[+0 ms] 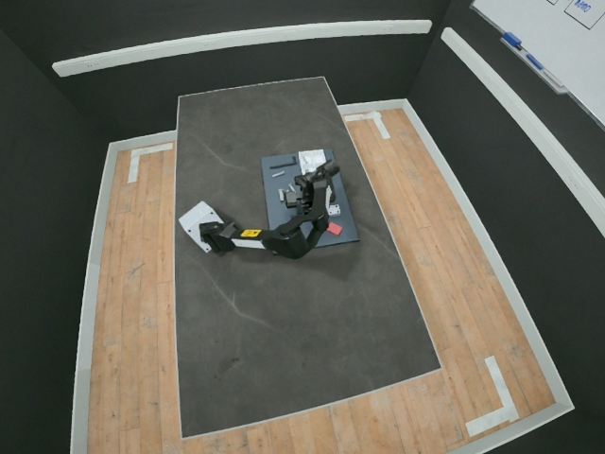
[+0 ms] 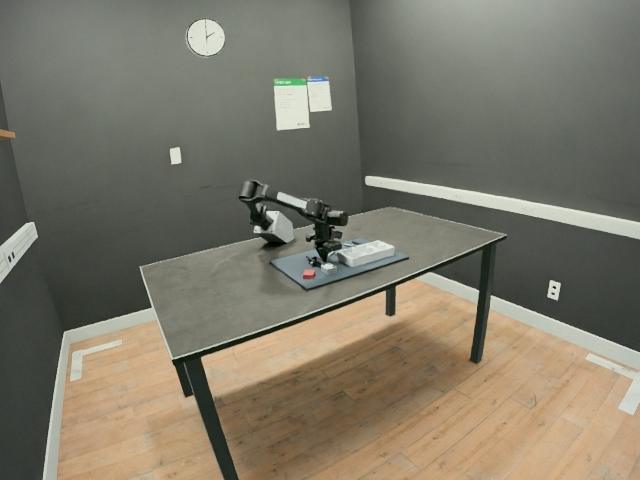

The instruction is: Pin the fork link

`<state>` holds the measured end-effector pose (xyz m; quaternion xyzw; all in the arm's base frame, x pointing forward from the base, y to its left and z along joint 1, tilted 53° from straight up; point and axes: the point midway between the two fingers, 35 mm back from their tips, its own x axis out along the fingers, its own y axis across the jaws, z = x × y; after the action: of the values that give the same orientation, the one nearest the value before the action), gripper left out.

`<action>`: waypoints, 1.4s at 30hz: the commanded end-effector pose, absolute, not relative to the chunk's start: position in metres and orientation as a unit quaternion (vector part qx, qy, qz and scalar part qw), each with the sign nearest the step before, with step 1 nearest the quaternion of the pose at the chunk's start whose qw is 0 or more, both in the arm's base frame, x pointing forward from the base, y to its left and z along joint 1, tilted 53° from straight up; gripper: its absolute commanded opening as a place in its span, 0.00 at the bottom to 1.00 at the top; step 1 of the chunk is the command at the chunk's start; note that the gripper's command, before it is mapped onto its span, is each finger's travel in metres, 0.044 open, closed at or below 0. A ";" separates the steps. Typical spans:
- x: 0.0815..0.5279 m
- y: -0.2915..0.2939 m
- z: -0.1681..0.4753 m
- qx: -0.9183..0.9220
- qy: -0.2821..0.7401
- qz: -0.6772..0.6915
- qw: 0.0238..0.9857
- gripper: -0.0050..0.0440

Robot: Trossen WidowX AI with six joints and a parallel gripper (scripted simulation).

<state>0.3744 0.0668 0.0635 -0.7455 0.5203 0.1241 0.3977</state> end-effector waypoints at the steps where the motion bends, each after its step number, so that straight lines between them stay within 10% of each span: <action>1: 0.376 0.072 0.068 -0.746 0.515 0.122 0.405 0.00; 42: 0.374 0.066 0.074 -0.746 0.514 0.121 0.407 0.00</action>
<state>0.3733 0.0650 0.0658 -0.7458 0.5200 0.1242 0.3975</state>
